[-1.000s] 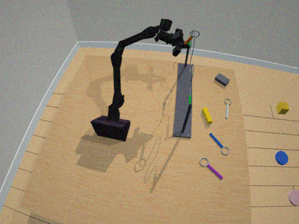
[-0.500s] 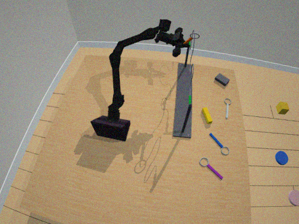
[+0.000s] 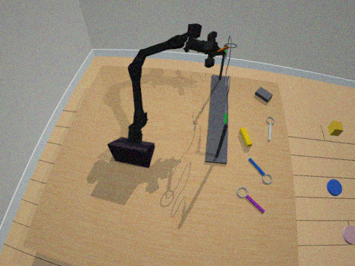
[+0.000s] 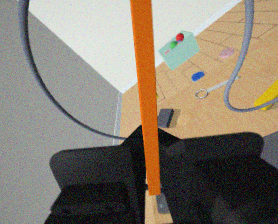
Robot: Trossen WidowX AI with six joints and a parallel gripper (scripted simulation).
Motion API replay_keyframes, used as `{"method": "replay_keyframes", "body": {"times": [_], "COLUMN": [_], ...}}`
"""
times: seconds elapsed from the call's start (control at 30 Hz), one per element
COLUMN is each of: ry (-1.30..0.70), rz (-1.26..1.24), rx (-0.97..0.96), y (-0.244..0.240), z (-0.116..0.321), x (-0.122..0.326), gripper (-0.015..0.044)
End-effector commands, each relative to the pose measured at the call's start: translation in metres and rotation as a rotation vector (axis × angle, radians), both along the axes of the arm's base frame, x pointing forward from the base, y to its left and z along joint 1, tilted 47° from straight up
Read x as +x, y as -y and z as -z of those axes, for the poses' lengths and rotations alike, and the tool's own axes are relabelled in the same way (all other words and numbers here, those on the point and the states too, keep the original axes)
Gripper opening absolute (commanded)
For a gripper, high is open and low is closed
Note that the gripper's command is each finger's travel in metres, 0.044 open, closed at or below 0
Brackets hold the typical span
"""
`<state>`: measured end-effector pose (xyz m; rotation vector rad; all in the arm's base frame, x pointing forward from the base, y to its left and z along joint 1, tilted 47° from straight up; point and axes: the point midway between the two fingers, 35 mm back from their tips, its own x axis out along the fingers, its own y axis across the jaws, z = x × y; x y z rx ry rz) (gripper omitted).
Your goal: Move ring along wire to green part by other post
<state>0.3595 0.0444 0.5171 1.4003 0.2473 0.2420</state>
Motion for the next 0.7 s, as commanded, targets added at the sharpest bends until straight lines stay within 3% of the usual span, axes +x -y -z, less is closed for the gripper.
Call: {"method": "replay_keyframes", "body": {"times": [0.0,0.67], "ry": [0.003,0.021], "rz": [-0.008,-0.02], "rx": [0.049,0.295], "y": [-0.001,-0.0009], "z": [-0.001,-0.0087], "x": [-0.0016,-0.002], "gripper": [-0.015,-0.015]}}
